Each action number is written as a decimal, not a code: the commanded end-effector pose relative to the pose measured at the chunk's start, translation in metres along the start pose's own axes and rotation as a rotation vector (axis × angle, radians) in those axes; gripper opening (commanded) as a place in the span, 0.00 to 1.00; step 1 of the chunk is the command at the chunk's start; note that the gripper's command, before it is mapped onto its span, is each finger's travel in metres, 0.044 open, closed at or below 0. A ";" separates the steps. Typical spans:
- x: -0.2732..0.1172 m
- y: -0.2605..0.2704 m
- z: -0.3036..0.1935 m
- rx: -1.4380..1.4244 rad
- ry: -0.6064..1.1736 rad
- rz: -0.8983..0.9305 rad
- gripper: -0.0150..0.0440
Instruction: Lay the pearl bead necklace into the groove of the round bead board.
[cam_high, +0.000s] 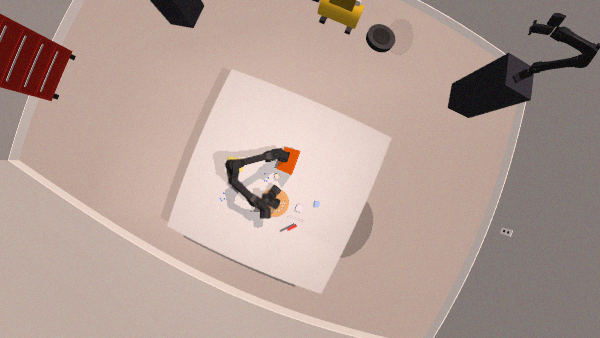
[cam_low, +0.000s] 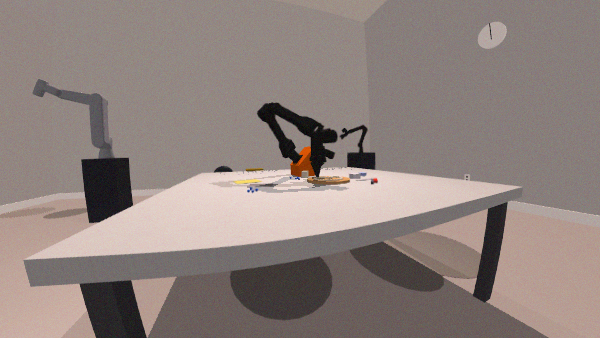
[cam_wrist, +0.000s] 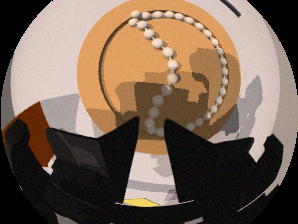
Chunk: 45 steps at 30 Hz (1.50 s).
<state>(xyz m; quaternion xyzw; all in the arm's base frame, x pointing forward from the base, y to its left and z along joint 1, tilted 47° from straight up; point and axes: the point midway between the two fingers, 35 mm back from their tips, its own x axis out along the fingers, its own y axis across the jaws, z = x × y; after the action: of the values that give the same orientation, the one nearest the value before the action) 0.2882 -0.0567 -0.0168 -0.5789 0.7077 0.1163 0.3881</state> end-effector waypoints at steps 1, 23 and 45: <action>0.005 0.002 -0.001 -0.007 0.007 0.002 0.46; 0.003 0.001 0.000 -0.001 0.002 0.002 0.25; -0.003 0.003 -0.003 -0.007 0.007 0.002 0.25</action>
<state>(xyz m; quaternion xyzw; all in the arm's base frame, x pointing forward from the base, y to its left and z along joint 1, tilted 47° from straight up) 0.2859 -0.0548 -0.0152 -0.5809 0.7081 0.1180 0.3838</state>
